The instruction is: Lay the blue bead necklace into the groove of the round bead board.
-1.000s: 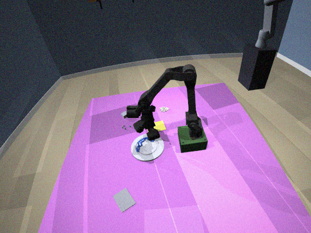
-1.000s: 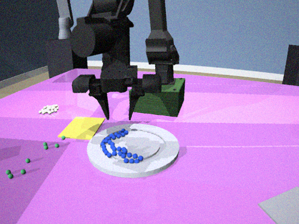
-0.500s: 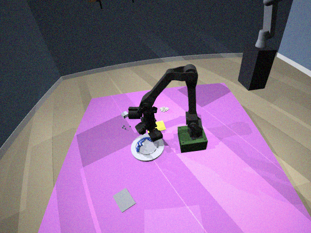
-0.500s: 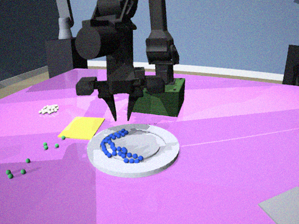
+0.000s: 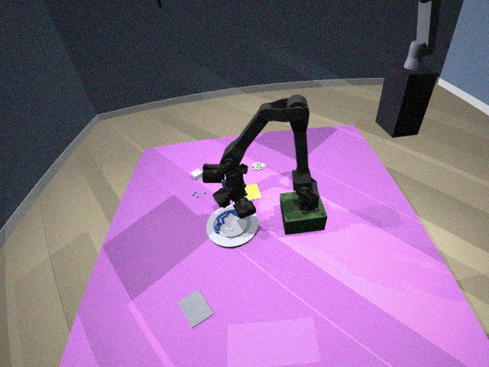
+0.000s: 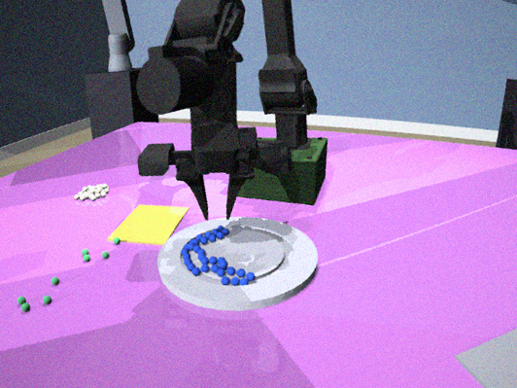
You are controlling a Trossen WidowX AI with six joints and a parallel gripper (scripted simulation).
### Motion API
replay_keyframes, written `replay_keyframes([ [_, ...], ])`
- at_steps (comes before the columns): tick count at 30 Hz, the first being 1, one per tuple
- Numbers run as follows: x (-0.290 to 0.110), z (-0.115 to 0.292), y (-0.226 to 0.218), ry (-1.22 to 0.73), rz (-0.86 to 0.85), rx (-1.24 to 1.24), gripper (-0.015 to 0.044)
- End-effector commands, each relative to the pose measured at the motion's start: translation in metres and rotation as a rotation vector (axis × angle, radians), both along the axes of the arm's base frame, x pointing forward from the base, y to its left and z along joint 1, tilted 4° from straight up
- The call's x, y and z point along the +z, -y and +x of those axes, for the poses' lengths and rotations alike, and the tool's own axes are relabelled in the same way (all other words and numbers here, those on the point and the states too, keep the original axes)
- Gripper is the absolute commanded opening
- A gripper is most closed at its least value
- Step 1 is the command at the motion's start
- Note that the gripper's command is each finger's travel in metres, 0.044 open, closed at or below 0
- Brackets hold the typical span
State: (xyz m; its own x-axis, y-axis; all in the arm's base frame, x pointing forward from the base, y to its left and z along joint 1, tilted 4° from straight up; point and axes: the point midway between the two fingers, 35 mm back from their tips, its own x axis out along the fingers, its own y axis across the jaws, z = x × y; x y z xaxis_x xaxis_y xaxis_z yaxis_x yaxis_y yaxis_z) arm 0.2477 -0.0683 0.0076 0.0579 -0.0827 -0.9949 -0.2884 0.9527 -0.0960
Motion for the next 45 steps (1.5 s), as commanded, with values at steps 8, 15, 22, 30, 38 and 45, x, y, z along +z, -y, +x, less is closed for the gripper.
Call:
replay_keyframes([
  [8, -0.021, -0.004, 0.0, -0.02, 0.006, 0.008, 0.012],
  [15, -0.016, -0.002, 0.001, -0.01, 0.002, 0.003, 0.0093],
  [22, -0.016, -0.002, 0.001, -0.01, 0.002, 0.003, 0.0047],
  [30, -0.016, -0.002, 0.001, -0.01, 0.002, 0.003, 0.0],
  [38, -0.016, -0.002, 0.001, -0.01, 0.002, 0.003, 0.0],
  [45, -0.015, -0.003, 0.0, -0.013, 0.003, 0.005, 0.0],
])
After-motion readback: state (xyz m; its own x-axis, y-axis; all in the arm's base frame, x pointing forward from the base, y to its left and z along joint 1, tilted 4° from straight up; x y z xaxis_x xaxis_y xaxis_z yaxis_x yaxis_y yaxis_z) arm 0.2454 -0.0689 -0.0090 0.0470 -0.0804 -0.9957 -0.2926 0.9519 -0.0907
